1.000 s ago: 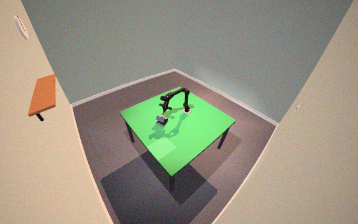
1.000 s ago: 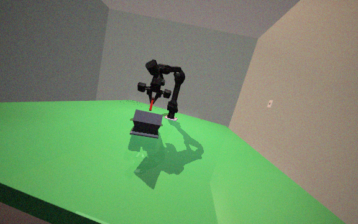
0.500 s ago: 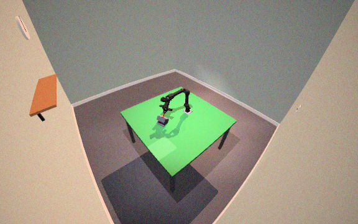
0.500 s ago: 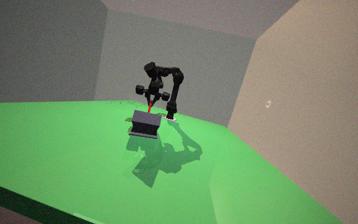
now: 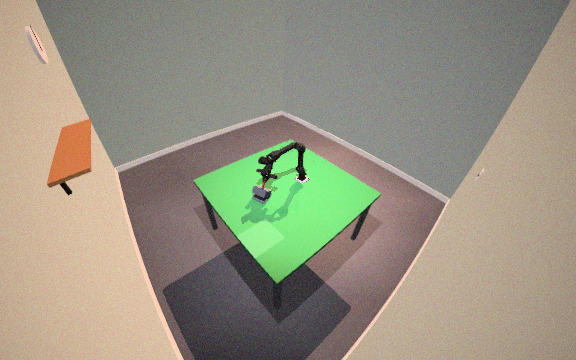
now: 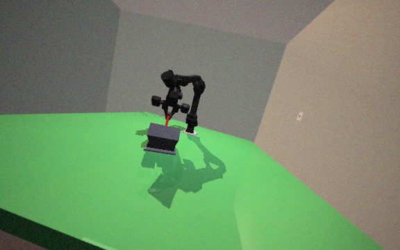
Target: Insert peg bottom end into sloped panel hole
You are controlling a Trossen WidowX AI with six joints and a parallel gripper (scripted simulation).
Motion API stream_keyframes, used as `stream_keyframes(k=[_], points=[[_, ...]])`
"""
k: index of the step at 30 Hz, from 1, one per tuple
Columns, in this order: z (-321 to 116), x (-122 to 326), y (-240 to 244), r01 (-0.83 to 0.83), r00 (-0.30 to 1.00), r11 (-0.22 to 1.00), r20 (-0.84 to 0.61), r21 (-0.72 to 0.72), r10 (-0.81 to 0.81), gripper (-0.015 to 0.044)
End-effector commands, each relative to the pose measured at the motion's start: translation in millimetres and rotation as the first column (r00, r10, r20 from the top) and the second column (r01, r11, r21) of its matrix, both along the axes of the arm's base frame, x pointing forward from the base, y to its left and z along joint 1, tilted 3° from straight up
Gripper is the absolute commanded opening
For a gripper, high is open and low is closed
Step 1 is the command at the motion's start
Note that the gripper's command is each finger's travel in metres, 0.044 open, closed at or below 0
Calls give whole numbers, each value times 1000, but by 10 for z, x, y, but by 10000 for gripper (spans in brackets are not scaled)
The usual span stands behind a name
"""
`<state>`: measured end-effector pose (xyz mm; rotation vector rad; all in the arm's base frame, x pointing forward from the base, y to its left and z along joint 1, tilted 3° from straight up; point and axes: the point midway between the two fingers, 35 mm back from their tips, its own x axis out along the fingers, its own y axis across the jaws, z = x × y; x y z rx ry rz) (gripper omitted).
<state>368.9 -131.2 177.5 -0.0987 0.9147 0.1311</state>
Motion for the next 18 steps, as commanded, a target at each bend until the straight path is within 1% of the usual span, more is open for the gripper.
stream_keyframes(k=[1, 18], points=[[-2, -8, -2, 0, 1000, 1000, 0, 0, 0, 0], [-21, -57, 7, 0, 1000, 1000, 0, 0, 0, 0]])
